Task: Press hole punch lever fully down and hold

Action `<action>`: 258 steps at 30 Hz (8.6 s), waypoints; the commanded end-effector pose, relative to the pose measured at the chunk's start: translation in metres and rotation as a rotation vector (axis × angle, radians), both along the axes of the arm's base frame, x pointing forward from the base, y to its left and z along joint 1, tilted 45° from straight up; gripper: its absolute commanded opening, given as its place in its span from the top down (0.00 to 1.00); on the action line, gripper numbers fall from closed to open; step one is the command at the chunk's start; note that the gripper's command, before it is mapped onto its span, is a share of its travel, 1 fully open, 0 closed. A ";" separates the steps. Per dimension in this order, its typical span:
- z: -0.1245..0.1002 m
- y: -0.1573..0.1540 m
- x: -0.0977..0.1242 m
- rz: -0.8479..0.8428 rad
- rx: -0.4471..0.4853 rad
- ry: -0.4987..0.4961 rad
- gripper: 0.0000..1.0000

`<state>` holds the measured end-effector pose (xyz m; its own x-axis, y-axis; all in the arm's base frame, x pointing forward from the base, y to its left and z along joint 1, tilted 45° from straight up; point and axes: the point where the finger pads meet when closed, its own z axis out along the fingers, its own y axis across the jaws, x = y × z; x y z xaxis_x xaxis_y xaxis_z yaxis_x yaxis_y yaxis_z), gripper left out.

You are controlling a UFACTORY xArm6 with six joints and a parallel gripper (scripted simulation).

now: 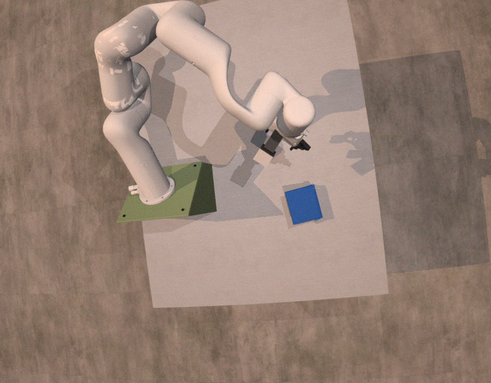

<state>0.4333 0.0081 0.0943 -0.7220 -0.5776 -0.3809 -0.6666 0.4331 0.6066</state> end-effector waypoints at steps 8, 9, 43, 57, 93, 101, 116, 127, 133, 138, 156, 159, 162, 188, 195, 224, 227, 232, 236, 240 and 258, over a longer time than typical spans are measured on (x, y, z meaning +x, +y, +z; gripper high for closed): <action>-0.093 -0.066 0.009 -0.361 -0.009 0.137 0.00; -0.103 -0.073 0.007 -0.396 -0.010 0.152 0.00; -0.184 -0.124 -0.020 -0.692 -0.025 0.299 1.00; -0.184 -0.124 -0.020 -0.692 -0.025 0.299 1.00; -0.196 -0.113 -0.018 -0.692 -0.025 0.299 1.00; -0.204 -0.105 -0.017 -0.692 -0.025 0.299 1.00; -0.221 -0.088 -0.014 -0.692 -0.025 0.299 1.00; -0.226 -0.083 -0.013 -0.692 -0.025 0.299 1.00; -0.227 -0.082 -0.013 -0.692 -0.025 0.299 1.00; -0.227 -0.082 -0.013 -0.692 -0.025 0.299 1.00; -0.231 -0.078 -0.012 -0.692 -0.025 0.299 1.00; -0.233 -0.076 -0.012 -0.692 -0.025 0.299 1.00; -0.234 -0.075 -0.012 -0.692 -0.025 0.299 1.00; -0.241 -0.068 -0.011 -0.692 -0.025 0.299 1.00; -0.241 -0.068 -0.011 -0.692 -0.025 0.299 1.00; -0.248 -0.061 -0.010 -0.692 -0.025 0.299 1.00; -0.248 -0.061 -0.010 -0.692 -0.025 0.299 1.00; -0.250 -0.059 -0.009 -0.692 -0.025 0.299 1.00; -0.251 -0.058 -0.009 -0.692 -0.025 0.299 1.00; -0.251 -0.058 -0.009 -0.692 -0.025 0.299 1.00; -0.251 -0.058 -0.009 -0.692 -0.025 0.299 1.00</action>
<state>0.4245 -0.0504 -0.1567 -0.9937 0.0405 -0.1049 -0.0453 0.7098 0.7029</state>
